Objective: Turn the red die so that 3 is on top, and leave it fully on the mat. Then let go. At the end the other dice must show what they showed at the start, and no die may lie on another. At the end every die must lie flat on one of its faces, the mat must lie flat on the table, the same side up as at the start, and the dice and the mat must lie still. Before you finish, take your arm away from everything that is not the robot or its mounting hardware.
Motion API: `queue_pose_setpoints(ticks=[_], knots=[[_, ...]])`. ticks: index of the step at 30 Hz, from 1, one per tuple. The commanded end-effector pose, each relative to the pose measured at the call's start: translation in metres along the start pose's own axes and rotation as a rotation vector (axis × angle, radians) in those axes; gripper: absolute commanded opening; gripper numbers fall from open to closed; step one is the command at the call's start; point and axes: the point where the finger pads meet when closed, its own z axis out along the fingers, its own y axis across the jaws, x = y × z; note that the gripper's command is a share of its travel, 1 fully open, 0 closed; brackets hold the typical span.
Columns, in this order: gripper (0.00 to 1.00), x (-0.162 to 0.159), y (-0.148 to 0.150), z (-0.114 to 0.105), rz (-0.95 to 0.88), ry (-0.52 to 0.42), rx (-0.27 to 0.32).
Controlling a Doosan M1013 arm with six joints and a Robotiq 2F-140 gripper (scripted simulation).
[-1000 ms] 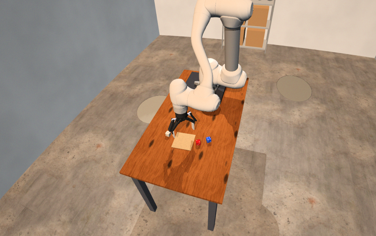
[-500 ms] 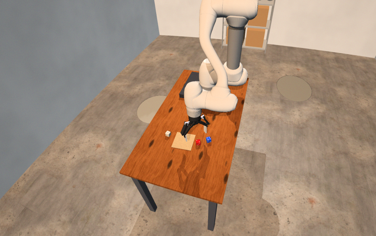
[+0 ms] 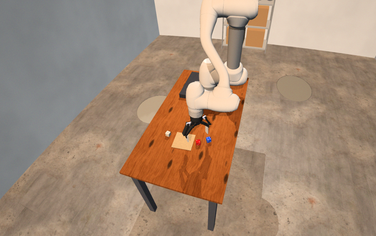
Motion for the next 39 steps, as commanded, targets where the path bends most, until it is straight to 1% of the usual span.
queue_pose_setpoints(ticks=[1,31,34,38,39], knots=[[1.0,0.0,0.0,0.0,0.0,0.0,0.0],[1.0,0.0,0.0,0.0,0.0,0.0,0.0],[1.0,-0.001,0.005,0.0,0.0,0.0,0.0],[1.0,-0.004,0.022,0.0,0.0,0.0,0.0],[1.0,-0.004,0.022,0.0,0.0,0.0,0.0]])
